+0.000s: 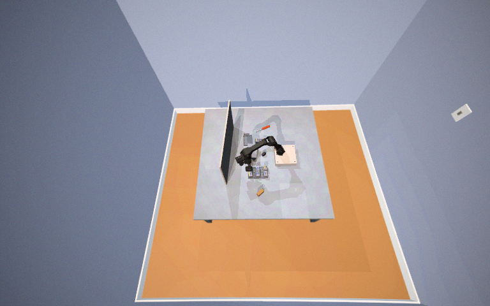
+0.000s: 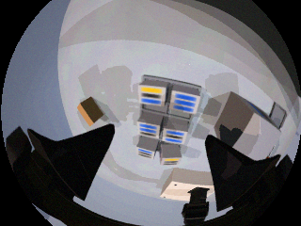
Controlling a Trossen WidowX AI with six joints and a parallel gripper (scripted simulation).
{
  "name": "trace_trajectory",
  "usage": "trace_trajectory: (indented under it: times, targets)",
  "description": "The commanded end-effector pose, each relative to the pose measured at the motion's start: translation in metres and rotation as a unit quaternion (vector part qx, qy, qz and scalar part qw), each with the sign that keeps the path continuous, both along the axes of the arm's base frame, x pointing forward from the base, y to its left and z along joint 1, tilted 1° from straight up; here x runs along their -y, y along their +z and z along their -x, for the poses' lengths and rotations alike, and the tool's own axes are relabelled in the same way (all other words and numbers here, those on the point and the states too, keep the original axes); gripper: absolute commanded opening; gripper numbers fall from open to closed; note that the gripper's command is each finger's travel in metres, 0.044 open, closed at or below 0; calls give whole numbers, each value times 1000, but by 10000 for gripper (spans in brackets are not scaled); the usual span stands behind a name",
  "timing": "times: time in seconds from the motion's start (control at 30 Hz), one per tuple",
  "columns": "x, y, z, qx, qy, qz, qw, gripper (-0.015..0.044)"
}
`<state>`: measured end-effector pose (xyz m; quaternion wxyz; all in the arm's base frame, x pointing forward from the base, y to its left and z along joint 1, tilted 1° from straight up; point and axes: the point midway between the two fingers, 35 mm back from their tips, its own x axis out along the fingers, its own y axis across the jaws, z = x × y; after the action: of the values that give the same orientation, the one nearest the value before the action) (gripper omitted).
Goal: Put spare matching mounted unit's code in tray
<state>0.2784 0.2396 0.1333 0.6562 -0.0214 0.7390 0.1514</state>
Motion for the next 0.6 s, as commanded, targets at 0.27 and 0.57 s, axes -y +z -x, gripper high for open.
trace_trajectory:
  times: [0.27, 0.57]
  targets:
    - [168, 47, -87, 79, -62, 63, 993, 440]
    - [190, 53, -91, 85, -69, 74, 991, 440]
